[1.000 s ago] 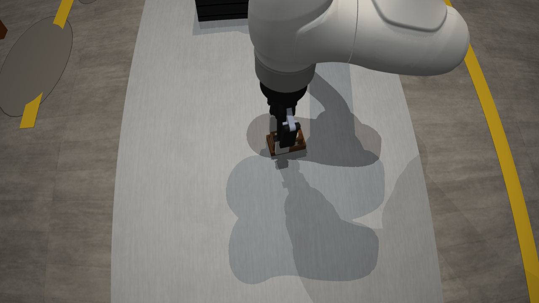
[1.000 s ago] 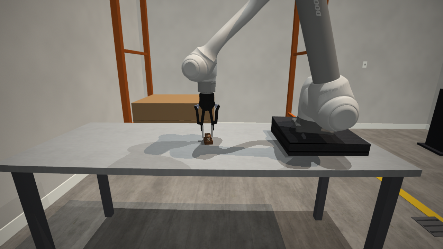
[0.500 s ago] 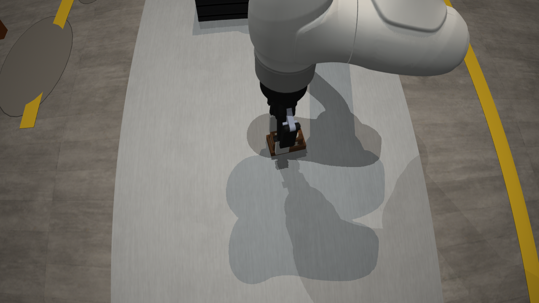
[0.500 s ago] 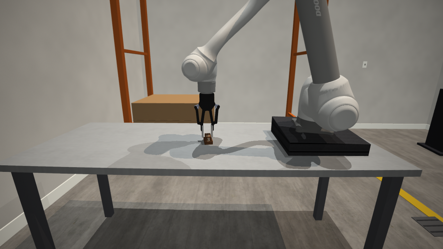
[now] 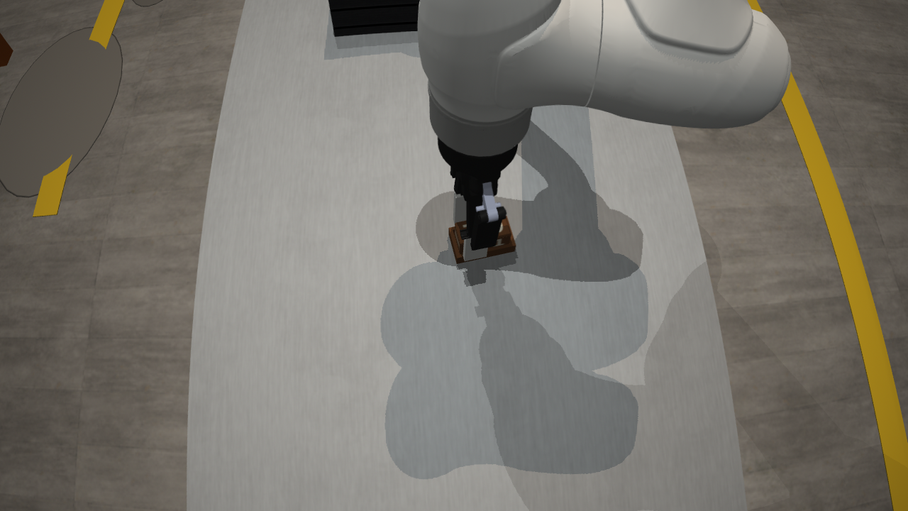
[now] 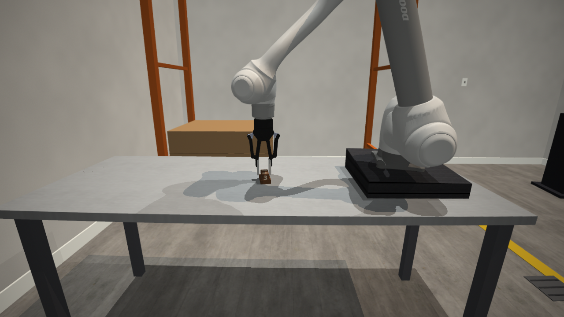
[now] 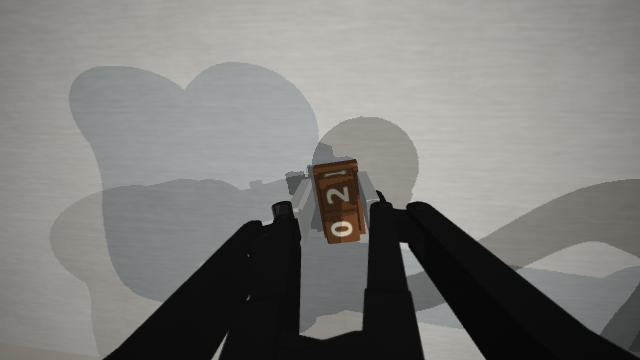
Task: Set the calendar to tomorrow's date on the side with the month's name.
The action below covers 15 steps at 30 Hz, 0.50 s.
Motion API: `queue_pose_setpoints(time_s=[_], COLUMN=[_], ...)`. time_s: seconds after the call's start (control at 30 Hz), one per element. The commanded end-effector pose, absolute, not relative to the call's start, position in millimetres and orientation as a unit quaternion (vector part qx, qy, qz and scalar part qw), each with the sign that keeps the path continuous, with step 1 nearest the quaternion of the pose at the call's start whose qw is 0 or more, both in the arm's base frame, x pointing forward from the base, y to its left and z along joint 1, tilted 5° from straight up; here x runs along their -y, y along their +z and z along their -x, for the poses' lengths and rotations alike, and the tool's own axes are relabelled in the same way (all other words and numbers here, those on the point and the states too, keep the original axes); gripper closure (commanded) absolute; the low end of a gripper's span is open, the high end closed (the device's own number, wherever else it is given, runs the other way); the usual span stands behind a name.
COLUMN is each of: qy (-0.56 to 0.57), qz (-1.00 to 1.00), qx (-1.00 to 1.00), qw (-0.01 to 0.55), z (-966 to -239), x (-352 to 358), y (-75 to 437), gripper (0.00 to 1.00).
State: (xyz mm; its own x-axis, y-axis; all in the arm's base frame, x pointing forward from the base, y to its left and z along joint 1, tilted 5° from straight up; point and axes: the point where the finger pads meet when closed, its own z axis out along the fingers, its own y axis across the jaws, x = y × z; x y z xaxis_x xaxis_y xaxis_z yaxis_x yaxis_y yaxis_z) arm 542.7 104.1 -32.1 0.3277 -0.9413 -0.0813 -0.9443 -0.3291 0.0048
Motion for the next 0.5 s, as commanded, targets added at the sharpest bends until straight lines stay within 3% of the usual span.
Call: queue_pose_setpoints(time_s=[0.0,0.03,0.07,0.47], qy=[0.036,0.036,0.036,0.036], qz=[0.817,0.817,0.817,0.817], qx=[-0.576,-0.576,-0.576,-0.576], qw=[0.021,0.021,0.021,0.021], z=[-538.4,-538.4,-538.4,-538.4], x=[-106.2,-106.2,-106.2,-106.2], y=[-35.8,-35.8,-35.8,-35.8], gripper=[0.72,0.72,0.84,0.84])
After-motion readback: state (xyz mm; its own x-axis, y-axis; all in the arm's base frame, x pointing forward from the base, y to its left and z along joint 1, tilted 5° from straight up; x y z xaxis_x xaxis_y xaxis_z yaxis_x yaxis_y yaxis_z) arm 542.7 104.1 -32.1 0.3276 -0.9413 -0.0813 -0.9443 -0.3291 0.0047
